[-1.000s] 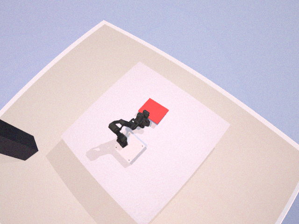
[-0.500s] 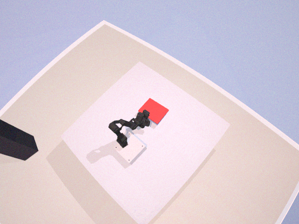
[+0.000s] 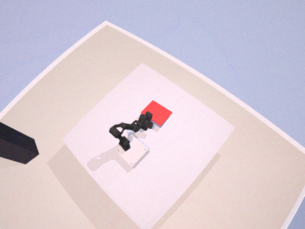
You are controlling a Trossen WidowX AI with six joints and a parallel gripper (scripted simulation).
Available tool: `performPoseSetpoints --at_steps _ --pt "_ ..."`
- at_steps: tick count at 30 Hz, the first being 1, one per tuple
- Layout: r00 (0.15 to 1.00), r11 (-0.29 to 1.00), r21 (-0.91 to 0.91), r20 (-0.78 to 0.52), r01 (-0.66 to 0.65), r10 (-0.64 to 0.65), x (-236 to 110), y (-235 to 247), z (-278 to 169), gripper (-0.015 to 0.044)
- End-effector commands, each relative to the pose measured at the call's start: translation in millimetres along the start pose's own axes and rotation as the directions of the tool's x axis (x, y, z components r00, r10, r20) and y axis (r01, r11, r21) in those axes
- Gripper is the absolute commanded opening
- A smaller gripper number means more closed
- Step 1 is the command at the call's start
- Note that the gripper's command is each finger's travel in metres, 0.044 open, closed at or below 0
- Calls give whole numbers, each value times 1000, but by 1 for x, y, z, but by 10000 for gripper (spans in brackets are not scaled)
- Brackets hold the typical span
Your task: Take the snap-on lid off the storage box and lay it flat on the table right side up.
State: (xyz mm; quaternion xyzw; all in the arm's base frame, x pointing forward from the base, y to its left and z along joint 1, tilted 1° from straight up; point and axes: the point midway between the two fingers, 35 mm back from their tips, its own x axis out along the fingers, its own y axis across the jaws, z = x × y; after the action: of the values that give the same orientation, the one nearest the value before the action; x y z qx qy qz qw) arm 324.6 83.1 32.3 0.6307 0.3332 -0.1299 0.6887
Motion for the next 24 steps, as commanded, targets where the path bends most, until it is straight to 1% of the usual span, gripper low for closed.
performPoseSetpoints --at_steps 1,24 --pt "1000 1000 1 2 1 -1 -3 5 0 0" --pt "1000 1000 1 2 -1 1 -14 36 0 0"
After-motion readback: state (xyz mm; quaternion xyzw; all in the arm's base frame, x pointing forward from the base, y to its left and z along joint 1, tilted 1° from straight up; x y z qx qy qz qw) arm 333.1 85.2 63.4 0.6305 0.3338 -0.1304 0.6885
